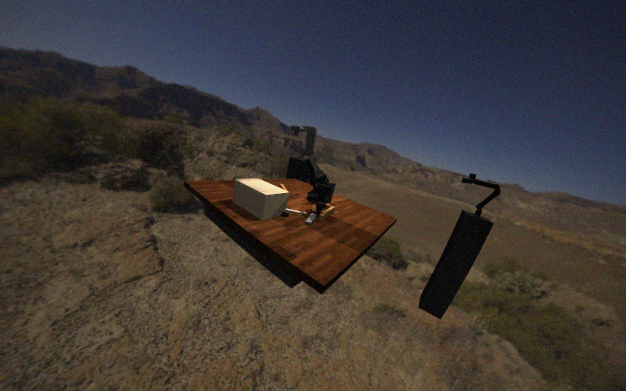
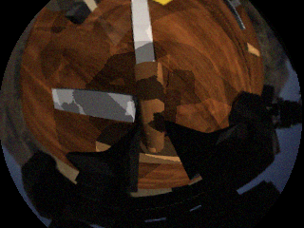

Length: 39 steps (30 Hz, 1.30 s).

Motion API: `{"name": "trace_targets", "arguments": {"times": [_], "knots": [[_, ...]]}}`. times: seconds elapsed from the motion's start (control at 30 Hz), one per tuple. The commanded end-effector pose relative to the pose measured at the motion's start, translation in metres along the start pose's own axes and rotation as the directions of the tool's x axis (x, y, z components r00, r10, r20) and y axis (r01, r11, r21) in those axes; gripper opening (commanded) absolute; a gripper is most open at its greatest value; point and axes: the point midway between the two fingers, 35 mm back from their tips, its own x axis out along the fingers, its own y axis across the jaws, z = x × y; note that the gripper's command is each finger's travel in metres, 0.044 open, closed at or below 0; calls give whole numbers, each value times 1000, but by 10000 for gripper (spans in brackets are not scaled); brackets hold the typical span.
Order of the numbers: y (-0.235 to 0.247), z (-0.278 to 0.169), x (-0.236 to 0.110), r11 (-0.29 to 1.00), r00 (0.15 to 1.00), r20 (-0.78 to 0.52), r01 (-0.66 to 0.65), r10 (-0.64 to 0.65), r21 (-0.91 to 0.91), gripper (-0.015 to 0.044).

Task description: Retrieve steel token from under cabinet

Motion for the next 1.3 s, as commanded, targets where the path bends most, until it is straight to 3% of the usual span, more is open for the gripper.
{"name": "trace_targets", "arguments": {"times": [0.0,0.07,0.83,0.93,1.27], "knots": [[0,0,0,1000,1000,2,-2,2,0,226],[0,0,0,1000,1000,13,-8,8,0,270],[-1,-4,15,1000,1000,20,-12,12,-2,270],[3,-2,12,1000,1000,18,-19,18,10,191],[3,-2,12,1000,1000,18,-19,18,10,124]]}}
